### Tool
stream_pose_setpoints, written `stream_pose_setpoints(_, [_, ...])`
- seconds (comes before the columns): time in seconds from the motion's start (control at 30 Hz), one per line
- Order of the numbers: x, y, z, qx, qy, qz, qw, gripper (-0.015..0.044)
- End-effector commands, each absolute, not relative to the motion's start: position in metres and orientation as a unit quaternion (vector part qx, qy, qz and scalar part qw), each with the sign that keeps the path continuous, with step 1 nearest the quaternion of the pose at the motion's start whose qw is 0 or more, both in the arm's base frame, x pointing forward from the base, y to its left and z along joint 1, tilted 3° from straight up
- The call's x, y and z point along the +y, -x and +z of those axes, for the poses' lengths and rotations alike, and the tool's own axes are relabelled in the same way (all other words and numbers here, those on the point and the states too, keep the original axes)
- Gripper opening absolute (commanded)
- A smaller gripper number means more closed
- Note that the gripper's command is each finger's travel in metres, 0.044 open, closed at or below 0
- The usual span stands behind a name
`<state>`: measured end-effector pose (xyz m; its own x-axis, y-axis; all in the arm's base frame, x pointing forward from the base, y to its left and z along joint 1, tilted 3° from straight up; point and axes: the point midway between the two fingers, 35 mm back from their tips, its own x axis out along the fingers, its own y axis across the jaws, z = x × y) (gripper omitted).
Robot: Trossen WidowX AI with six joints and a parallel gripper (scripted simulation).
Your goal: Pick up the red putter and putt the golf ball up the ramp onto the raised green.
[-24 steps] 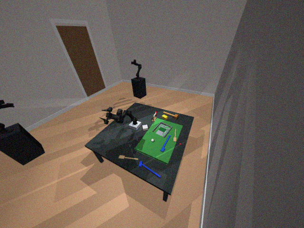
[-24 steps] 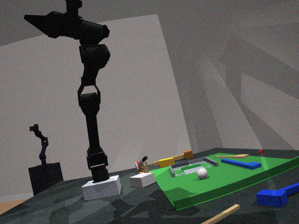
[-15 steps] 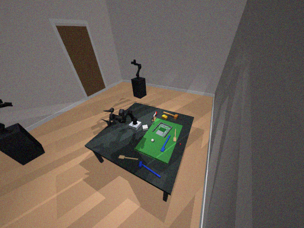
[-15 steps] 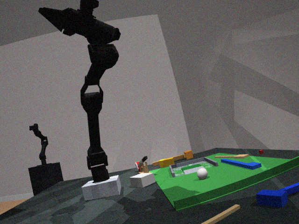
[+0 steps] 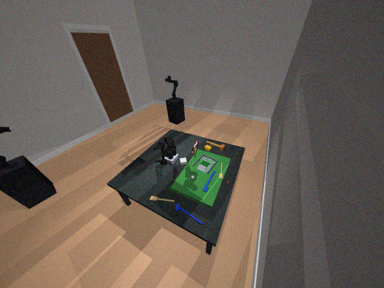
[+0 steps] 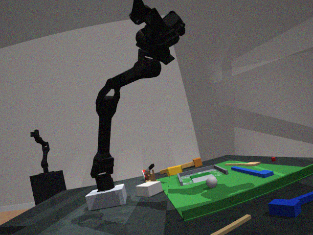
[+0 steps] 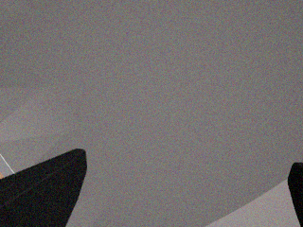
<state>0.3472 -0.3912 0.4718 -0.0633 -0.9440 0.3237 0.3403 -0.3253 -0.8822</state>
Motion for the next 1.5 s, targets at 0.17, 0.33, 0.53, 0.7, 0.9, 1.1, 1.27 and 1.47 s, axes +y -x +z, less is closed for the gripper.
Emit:
stream_pose_setpoints(0.17, [-0.294,-0.46,0.422,0.304,0.577,-0.464,0.599,0.044])
stream_pose_setpoints(0.33, [-0.234,-0.489,0.398,0.29,0.599,-0.388,0.637,0.044])
stream_pose_setpoints(0.53, [-0.162,-0.519,0.362,0.281,0.632,-0.265,0.672,0.044])
stream_pose_setpoints(0.7, [-0.082,-0.531,0.322,0.271,0.653,-0.135,0.694,0.044])
stream_pose_setpoints(0.9, [0.012,-0.519,0.273,0.265,0.664,0.024,0.699,0.044])
stream_pose_setpoints(1.1, [0.098,-0.479,0.225,0.267,0.66,0.179,0.68,0.044])
stream_pose_setpoints(1.27, [0.159,-0.426,0.189,0.278,0.646,0.302,0.643,0.044])
stream_pose_setpoints(1.47, [0.211,-0.343,0.153,0.304,0.622,0.436,0.575,0.044])
